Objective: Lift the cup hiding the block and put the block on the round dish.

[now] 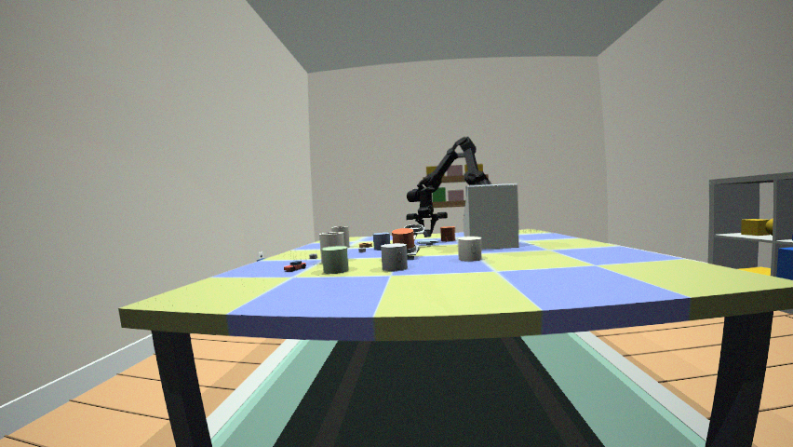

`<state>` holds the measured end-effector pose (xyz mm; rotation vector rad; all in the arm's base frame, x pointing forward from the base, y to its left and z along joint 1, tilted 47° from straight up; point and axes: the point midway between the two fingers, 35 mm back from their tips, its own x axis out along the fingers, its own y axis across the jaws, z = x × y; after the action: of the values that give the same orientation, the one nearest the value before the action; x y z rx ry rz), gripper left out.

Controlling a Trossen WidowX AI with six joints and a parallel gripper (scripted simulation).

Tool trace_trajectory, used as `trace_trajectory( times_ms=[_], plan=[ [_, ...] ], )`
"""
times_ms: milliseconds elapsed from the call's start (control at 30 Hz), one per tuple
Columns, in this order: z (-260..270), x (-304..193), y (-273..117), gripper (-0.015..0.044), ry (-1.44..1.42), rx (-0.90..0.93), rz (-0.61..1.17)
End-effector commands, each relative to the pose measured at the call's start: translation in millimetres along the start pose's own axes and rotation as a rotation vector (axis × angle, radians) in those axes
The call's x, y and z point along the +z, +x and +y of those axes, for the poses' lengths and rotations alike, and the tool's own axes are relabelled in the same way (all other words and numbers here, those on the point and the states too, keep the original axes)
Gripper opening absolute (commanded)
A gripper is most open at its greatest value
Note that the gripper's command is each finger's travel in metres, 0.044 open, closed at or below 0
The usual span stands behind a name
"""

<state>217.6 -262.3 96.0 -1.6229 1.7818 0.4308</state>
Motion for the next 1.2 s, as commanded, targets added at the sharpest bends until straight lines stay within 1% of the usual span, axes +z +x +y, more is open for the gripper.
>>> trace_trajectory(
  times_ms=[0, 533, 567, 1033, 1100, 1167],
  plan=[
    [0, 1, 5, 0.0000, -0.006, -0.001, -0.004],
    [0, 2, 25, 0.0000, -0.006, -0.001, -0.003],
    [-1, 0, 20, 0.0026, -0.001, -0.005, 0.002],
    [-1, 0, 20, 0.0394, -0.001, -0.005, 0.002],
    [-2, 1, 7, 0.0440, -0.001, -0.004, -0.001],
    [-1, 1, -24, 0.0440, -0.003, -0.002, -0.005]
  ],
)
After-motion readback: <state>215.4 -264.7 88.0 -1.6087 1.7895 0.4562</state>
